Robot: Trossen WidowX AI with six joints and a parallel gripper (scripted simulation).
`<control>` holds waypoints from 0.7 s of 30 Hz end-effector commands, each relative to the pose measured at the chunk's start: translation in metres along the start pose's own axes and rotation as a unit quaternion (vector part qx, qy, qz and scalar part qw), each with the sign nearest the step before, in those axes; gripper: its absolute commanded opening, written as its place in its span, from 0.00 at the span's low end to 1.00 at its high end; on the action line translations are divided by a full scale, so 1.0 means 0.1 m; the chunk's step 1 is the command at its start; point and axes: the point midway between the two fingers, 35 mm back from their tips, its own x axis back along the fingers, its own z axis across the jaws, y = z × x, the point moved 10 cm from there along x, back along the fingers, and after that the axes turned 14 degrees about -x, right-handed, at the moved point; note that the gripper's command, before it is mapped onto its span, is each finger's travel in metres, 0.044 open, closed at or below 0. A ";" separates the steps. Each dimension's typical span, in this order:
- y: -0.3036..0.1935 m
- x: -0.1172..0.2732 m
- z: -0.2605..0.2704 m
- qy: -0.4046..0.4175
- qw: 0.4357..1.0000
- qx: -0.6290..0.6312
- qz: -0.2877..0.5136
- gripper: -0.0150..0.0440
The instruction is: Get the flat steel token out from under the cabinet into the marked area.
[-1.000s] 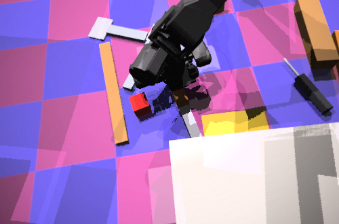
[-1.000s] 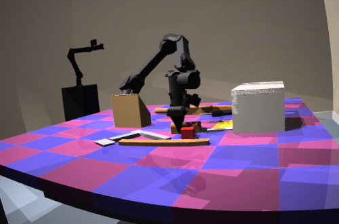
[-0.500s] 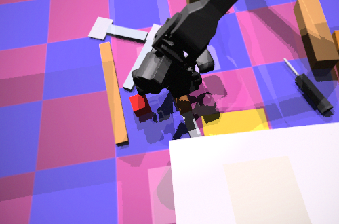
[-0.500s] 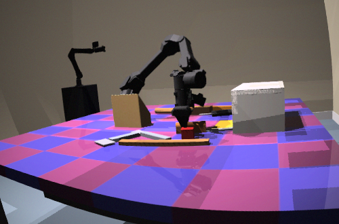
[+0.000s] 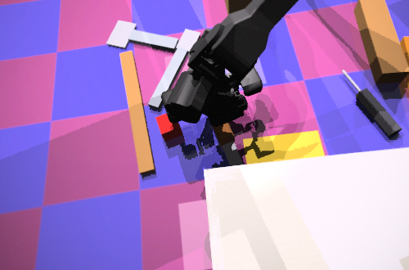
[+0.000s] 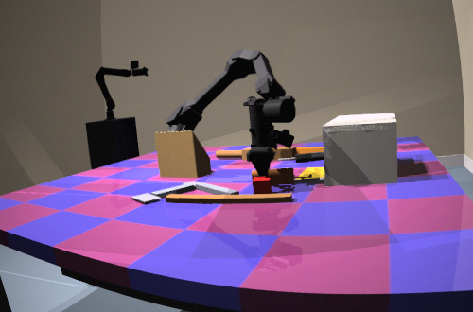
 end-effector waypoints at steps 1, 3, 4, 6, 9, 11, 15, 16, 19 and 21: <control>0.06 0.00 0.01 -0.001 1.000 -0.002 0.000 0.25; 0.08 0.00 0.01 -0.001 1.000 -0.002 0.000 0.25; 0.09 0.00 0.01 -0.001 1.000 -0.002 0.000 0.25; 0.11 0.00 0.02 -0.001 1.000 -0.002 0.000 0.25; 0.14 0.00 0.03 -0.001 1.000 -0.001 0.000 0.25; 0.16 0.00 0.03 -0.001 1.000 -0.001 0.000 0.25; 0.21 0.00 0.04 -0.001 1.000 -0.001 0.000 0.25; 0.22 0.00 0.04 -0.001 1.000 -0.001 0.000 0.25; 0.25 0.00 0.05 -0.001 1.000 -0.001 0.000 0.25; 0.27 0.00 0.06 -0.001 1.000 -0.001 -0.001 0.25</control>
